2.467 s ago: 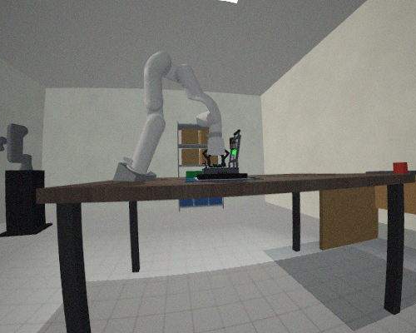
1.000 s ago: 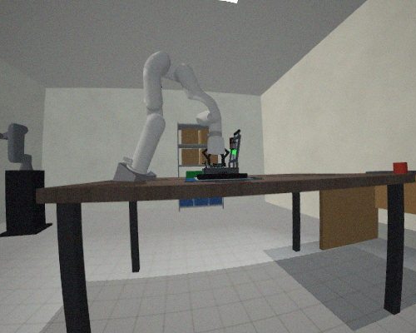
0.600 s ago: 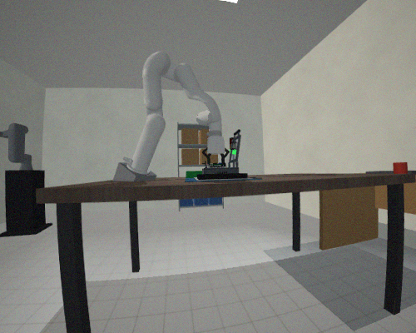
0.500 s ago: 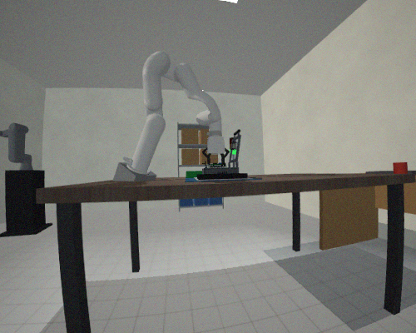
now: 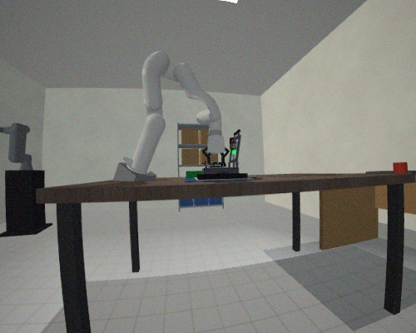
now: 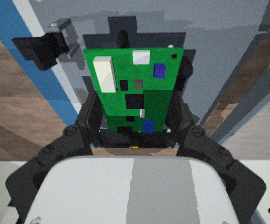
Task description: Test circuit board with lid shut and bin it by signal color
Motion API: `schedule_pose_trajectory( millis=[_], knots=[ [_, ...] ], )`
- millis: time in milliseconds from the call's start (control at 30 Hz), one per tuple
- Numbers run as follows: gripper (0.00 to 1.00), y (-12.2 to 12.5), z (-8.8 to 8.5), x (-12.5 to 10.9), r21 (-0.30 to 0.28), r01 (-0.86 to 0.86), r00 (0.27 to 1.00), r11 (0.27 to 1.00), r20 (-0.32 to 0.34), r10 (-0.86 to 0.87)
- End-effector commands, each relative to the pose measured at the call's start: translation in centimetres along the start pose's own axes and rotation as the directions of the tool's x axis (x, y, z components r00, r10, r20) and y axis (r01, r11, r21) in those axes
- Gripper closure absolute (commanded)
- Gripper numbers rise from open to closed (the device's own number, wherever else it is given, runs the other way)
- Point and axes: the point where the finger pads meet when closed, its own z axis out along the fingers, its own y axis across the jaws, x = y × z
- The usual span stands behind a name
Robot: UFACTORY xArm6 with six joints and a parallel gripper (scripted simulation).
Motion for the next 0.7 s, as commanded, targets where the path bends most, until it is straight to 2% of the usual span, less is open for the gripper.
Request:
schedule_pose_trajectory(
  millis=[0,667],
  knots=[
    [0.21,0.12,-0.15,0.01,-0.003,-0.001,1.0,1.0,-0.001,0.001],
    [0.21,0.12,-0.62,0.01,-0.003,-0.001,1.0,1.0,-0.001,0.001]
  ],
)
